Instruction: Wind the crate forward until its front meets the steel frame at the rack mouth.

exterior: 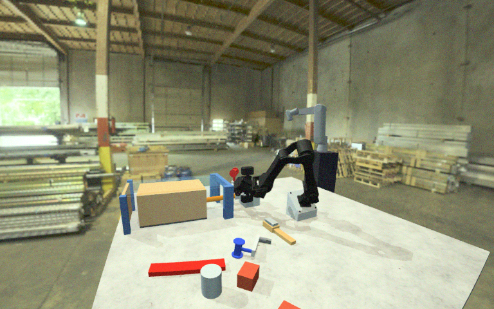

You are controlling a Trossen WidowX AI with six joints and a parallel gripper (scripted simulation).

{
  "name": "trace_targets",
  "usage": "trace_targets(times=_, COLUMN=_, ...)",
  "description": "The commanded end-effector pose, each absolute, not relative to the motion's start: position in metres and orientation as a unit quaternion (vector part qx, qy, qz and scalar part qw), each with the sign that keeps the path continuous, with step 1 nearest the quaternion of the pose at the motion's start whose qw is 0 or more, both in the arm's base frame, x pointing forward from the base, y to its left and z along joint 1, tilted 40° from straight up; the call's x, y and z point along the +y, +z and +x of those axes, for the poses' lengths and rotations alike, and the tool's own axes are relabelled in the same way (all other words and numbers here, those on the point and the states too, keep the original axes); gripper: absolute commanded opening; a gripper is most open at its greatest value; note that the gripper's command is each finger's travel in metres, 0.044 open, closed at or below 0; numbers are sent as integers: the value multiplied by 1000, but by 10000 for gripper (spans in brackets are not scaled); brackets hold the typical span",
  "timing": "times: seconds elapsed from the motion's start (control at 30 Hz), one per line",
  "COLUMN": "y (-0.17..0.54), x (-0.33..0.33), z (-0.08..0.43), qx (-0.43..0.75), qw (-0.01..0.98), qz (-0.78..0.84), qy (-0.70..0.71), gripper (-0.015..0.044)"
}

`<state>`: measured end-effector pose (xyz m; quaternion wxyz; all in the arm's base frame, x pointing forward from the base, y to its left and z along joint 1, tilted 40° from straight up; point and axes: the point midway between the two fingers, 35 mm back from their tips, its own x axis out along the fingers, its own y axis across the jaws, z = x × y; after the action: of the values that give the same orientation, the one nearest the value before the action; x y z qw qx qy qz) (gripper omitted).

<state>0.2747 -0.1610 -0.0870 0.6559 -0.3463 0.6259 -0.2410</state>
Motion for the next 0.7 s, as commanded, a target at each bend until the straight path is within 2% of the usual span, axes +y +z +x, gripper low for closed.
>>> trace_targets(times=0.0, y=-84, x=-161, z=274, qx=623, qw=655, qz=-348, qy=-249, gripper=0)
trace_targets(times=0.67, y=-91, x=-155, z=272, qx=621, qw=659, qz=-348, qy=-243, gripper=0)
